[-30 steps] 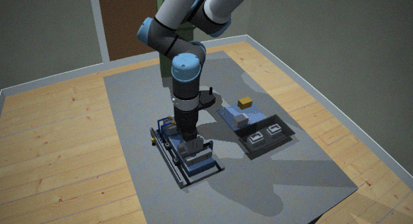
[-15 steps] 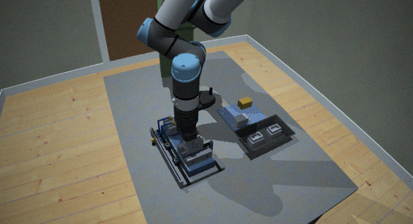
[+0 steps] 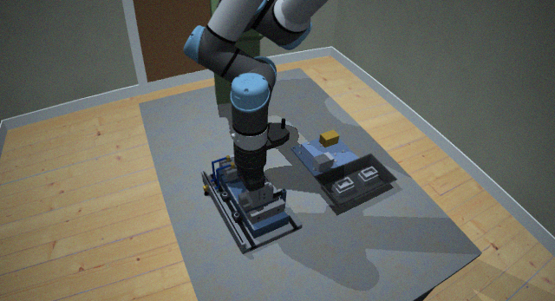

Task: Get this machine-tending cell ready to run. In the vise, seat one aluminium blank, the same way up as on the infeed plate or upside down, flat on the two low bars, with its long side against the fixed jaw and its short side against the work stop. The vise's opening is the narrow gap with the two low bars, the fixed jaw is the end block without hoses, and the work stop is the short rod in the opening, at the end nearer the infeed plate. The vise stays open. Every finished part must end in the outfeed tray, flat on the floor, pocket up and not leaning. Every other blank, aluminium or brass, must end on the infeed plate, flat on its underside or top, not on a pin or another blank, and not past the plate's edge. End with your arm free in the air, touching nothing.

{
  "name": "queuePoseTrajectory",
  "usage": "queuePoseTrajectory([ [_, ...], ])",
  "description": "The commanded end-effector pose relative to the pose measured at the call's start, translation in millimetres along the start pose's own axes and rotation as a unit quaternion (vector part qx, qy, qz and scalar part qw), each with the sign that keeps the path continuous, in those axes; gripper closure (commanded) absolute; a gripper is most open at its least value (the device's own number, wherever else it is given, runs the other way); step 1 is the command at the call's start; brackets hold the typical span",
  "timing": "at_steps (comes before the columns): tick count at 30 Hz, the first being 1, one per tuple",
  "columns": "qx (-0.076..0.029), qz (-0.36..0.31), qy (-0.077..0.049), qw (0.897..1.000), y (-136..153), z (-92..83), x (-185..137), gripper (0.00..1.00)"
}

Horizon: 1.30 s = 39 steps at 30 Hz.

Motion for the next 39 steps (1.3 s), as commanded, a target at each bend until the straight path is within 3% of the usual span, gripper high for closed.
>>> queuePoseTrajectory([
  [1, -0.001, 0.0, 0.0, 1.0, 0, 1.0, 0, 1.0],
  [39, -0.001, 0.0, 0.0, 1.0, 0, 12.7, 0, 1.0],
])
Point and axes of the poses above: the point where the finger pads meet when closed, its own z axis out along the fingers, its own y axis across the jaws, x = y × z, the point moved 2 cm from there along -z, back along the fingers, and after that the axes turned 14 degrees about z, right-handed, at the moved point
